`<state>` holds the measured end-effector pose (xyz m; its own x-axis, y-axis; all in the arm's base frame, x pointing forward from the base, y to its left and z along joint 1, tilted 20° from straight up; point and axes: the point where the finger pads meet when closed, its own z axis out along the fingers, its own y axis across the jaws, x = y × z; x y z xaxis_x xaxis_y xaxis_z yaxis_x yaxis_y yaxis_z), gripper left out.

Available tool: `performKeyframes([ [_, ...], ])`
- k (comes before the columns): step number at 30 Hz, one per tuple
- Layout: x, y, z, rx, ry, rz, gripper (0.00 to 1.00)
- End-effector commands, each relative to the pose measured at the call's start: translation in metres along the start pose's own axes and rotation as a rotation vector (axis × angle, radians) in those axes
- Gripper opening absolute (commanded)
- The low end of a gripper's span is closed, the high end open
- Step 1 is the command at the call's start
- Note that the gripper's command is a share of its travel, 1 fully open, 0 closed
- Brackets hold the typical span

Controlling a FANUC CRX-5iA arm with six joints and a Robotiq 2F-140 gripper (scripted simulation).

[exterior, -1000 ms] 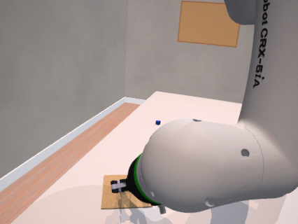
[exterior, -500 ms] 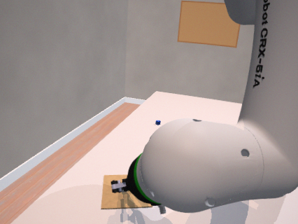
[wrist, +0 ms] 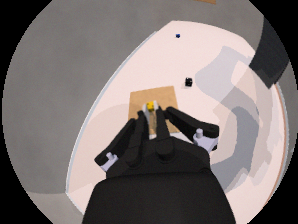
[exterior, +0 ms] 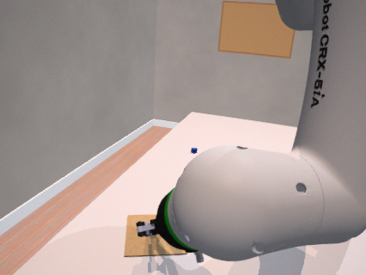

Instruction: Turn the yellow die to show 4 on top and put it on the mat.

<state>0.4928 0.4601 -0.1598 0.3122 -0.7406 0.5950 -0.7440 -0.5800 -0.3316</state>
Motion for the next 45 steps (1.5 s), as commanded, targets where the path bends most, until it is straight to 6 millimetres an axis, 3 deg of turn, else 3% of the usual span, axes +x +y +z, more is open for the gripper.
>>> performKeyframes([
  [1,0.0,0.0,0.0,0.0,0.0,0.0,0.18],
  [27,0.006,0.0,-0.006,0.0,0.0,0.0,0.18],
  [40,0.041,0.0,-0.041,0.0,0.0,0.0,0.18],
  [45,0.047,0.0,-0.047,0.0,0.0,0.0,0.18],
])
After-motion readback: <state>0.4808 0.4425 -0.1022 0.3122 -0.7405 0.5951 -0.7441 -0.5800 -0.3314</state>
